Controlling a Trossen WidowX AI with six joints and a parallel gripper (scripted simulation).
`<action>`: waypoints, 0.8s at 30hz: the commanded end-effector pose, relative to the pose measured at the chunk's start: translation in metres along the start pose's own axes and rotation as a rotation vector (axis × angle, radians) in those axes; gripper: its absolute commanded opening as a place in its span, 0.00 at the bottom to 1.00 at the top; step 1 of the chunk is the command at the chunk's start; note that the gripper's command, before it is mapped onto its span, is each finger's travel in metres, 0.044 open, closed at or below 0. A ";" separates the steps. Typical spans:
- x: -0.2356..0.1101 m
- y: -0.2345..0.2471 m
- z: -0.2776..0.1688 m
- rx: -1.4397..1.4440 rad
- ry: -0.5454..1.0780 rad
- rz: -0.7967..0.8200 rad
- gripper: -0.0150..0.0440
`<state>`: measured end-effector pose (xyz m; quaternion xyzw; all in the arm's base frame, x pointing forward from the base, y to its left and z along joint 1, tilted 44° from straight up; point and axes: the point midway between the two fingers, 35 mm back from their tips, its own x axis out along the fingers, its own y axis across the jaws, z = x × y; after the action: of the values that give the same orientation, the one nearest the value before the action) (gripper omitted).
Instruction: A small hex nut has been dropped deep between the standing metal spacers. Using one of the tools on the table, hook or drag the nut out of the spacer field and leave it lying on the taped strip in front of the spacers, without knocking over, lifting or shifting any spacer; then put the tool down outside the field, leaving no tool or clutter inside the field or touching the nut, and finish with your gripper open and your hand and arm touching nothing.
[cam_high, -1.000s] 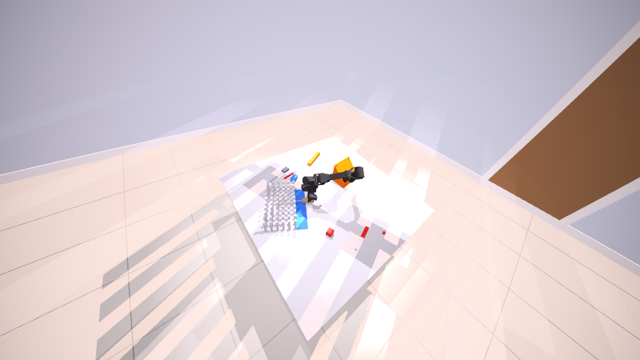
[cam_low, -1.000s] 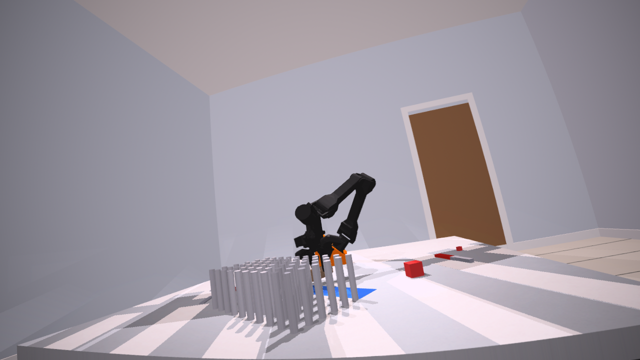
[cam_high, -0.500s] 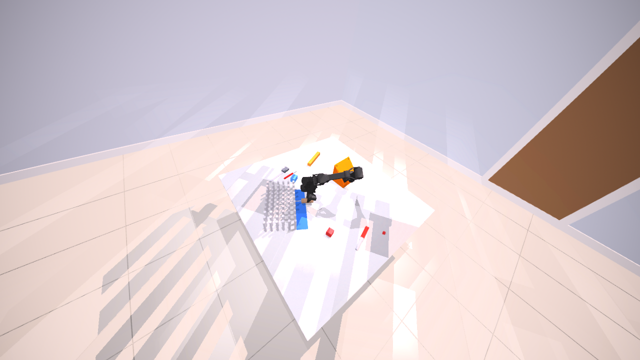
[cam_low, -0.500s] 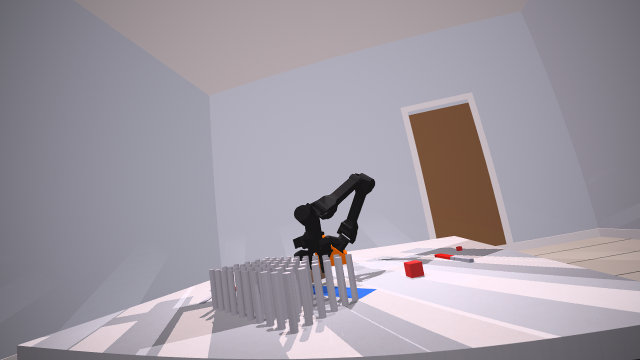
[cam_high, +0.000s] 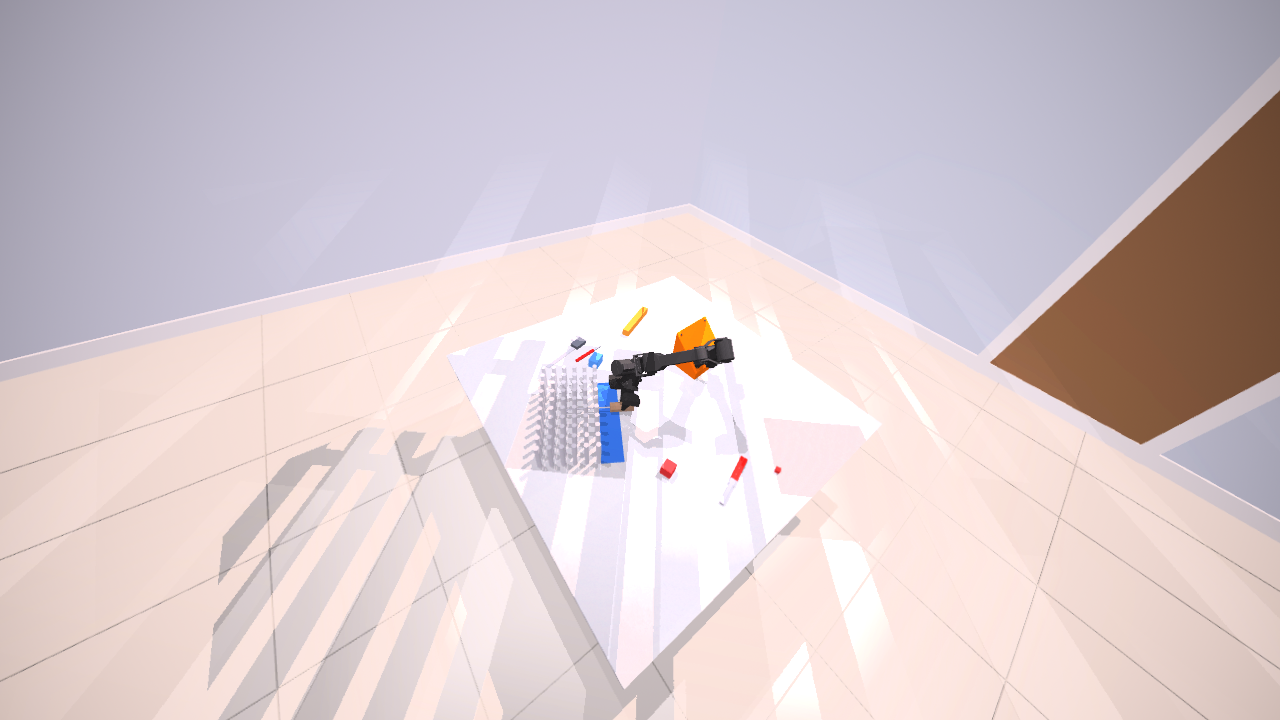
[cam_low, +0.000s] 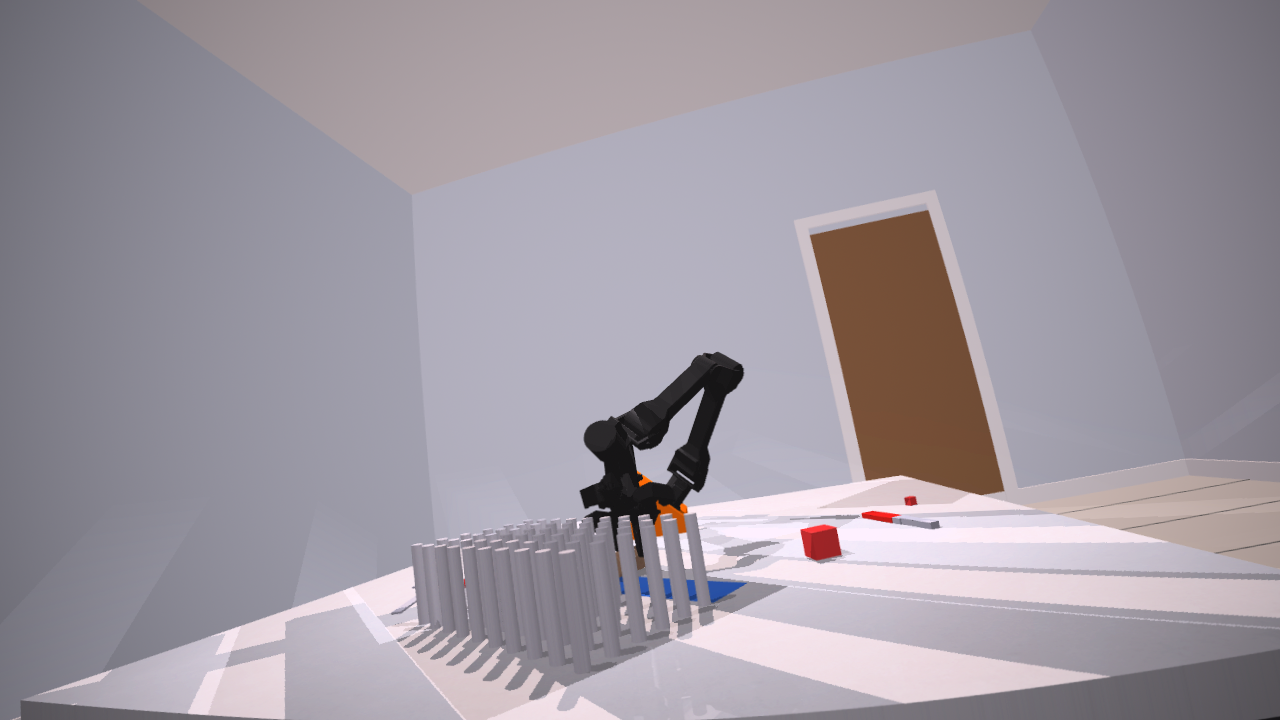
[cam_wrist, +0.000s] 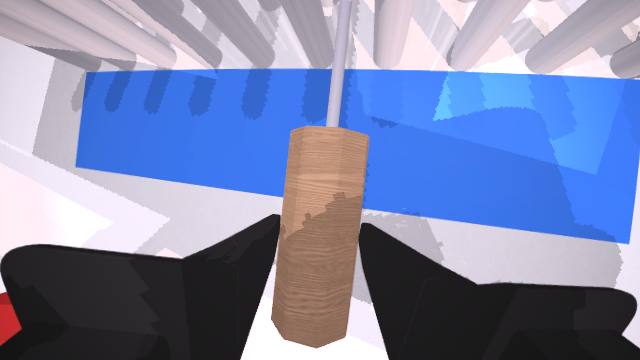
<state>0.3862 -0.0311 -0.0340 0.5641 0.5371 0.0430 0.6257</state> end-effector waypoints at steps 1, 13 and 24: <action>0.004 -0.004 -0.002 0.008 0.000 -0.004 0.25; 0.006 -0.006 -0.002 0.012 0.001 -0.006 0.25; 0.006 -0.007 -0.002 0.012 0.002 -0.006 0.25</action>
<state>0.3856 -0.0287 -0.0400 0.5644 0.5364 0.0415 0.6261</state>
